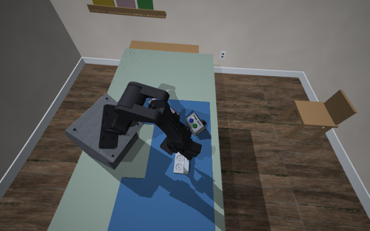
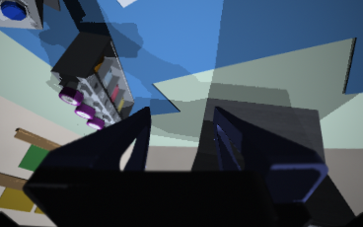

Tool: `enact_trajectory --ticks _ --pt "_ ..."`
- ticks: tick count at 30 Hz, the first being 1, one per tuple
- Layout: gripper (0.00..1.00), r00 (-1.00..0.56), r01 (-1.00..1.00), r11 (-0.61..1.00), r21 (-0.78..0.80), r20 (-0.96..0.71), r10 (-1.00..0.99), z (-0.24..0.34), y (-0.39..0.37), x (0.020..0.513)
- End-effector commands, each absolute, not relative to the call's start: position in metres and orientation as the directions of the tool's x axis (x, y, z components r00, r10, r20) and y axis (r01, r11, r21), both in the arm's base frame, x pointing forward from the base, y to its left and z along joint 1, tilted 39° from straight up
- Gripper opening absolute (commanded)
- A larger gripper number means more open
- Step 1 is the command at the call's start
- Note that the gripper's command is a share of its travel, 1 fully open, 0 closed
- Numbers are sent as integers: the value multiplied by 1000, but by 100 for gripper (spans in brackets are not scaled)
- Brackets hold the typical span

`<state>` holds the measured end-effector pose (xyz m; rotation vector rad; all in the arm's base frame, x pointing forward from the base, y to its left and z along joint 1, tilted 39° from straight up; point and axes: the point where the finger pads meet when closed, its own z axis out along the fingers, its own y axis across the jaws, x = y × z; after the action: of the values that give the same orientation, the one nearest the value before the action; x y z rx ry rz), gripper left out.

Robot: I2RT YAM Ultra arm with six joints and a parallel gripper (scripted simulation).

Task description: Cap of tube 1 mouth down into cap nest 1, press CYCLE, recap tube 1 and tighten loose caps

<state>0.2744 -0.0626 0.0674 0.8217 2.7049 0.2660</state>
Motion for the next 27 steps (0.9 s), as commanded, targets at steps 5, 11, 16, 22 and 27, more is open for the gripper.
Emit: enact_trajectory --ticks 5,11,16,22,27 --pt "49 -867 370 919 140 -303 395 62 -60 285" --pt "49 -922 216 976 26 -322 213 51 -45 293" --pt "49 -945 82 994 -70 -323 55 47 -37 297" --pt "49 -946 -27 989 -146 -315 -72 41 -24 302" --pt "49 -928 -160 957 -240 -294 -229 35 -11 307"
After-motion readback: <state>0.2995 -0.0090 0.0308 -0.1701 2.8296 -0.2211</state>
